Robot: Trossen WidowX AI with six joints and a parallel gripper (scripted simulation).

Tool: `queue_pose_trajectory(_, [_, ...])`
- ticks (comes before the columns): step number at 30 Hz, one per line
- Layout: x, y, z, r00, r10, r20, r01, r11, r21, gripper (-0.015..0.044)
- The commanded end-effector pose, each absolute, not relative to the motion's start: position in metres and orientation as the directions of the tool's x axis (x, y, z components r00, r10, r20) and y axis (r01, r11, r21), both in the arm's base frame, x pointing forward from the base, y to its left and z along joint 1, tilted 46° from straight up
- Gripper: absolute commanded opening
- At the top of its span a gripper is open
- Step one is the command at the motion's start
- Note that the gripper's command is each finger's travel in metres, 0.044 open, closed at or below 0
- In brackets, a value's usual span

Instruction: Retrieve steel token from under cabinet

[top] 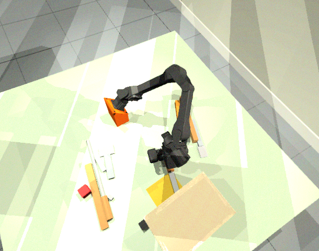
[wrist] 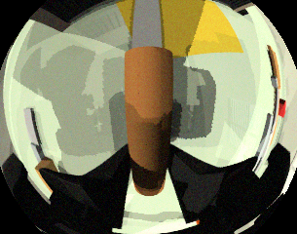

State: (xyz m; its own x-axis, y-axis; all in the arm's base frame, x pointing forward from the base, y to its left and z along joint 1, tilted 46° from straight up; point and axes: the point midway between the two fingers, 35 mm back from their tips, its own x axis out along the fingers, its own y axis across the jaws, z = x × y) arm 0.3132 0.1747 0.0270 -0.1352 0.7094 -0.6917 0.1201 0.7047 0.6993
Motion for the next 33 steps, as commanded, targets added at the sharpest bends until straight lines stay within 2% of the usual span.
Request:
queue_pose_trajectory(1, [0.307,0.175,0.027,-0.138,0.709,-0.692,0.123,0.705,0.698,0.0000])
queue_pose_trajectory(33, [0.271,0.176,0.035,-0.139,0.709,-0.691,0.125,0.705,0.698,0.0000])
